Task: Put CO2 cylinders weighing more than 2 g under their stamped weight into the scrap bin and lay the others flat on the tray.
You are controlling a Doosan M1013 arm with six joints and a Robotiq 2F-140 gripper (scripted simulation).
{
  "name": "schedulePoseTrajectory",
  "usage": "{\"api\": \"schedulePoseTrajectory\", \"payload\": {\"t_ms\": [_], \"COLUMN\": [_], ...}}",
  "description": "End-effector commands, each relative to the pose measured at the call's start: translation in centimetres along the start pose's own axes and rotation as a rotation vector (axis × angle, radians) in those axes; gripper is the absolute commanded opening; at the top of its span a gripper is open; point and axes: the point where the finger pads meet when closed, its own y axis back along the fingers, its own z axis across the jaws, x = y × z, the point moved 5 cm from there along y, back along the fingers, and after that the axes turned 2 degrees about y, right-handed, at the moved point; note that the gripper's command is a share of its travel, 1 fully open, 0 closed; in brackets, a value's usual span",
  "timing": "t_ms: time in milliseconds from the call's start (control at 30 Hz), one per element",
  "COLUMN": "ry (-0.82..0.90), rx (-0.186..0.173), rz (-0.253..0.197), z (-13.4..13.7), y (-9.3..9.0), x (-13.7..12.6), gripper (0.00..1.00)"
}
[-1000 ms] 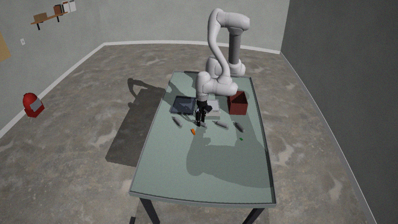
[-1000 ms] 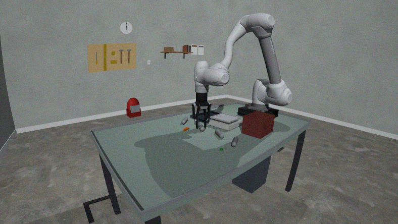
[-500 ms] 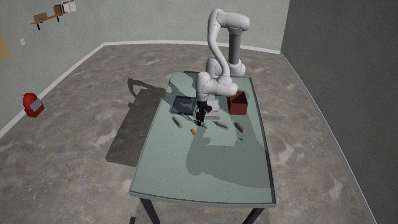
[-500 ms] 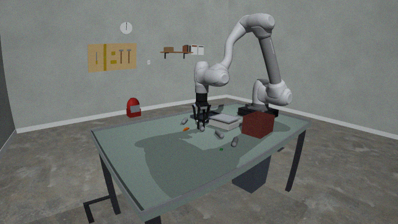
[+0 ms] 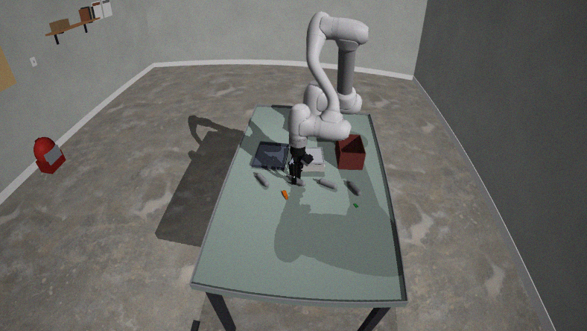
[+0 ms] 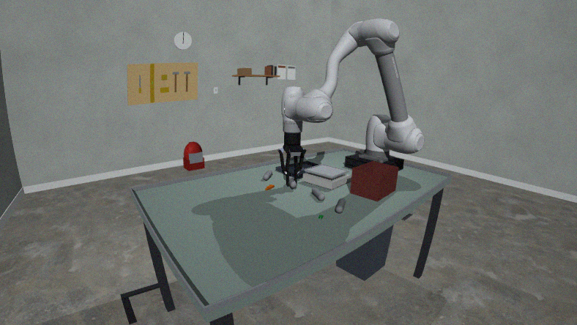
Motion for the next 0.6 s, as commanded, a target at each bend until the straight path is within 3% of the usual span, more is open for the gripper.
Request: {"api": "schedulePoseTrajectory", "payload": {"t_ms": [0, 233, 300, 433, 567], "ry": [0.0, 0.0, 0.0, 0.0, 0.0], "rx": [-0.002, -0.002, -0.002, -0.002, -0.002], "rz": [0.001, 0.001, 0.001, 0.001, 0.001], "z": [0.1, 0.0, 0.0, 0.0, 0.0], "y": [2.0, 8.8, 8.8, 12.8, 15.2], "x": [0.0, 0.0, 0.0, 0.0, 0.0], "gripper": [0.1, 0.1, 0.1, 0.1, 0.1]}}
